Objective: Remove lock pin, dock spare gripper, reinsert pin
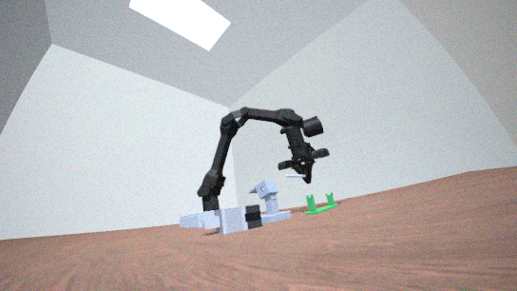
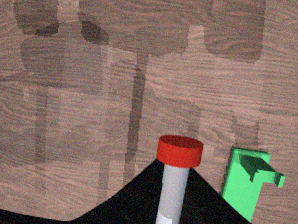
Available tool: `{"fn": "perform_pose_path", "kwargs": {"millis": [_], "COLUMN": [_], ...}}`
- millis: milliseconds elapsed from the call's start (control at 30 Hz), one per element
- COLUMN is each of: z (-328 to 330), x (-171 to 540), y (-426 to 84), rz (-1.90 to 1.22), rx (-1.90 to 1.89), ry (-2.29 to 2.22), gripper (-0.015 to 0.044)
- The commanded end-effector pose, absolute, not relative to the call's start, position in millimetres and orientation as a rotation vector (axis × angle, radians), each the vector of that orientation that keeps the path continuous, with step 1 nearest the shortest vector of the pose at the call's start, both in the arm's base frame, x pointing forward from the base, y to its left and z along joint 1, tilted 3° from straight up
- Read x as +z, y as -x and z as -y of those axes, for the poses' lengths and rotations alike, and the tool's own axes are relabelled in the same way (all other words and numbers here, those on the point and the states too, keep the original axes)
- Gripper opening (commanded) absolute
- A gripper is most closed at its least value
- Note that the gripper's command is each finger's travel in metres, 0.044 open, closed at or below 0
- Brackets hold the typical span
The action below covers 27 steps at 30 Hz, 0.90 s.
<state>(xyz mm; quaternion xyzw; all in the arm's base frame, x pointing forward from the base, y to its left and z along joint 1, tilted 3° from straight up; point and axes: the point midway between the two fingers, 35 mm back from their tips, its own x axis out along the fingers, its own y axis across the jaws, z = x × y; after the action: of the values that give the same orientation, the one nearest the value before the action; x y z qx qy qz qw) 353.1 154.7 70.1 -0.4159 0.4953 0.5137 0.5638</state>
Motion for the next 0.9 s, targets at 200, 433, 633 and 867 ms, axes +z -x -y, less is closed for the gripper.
{"fn": "perform_pose_path", "kwargs": {"millis": [200,433,633,867], "z": [-161.5,-166.0,-169.5,-172.2], "x": [73.2,74.1,73.8,72.9], "y": [-379.4,-397.6,-412.2,-424.7], "rz": [-1.171,-1.171,-1.172,-1.173], "rx": [1.196,1.191,1.186,1.182], "ry": [0.969,0.966,0.963,0.96], "gripper": [0.0,0.0,0.0,0.0]}}
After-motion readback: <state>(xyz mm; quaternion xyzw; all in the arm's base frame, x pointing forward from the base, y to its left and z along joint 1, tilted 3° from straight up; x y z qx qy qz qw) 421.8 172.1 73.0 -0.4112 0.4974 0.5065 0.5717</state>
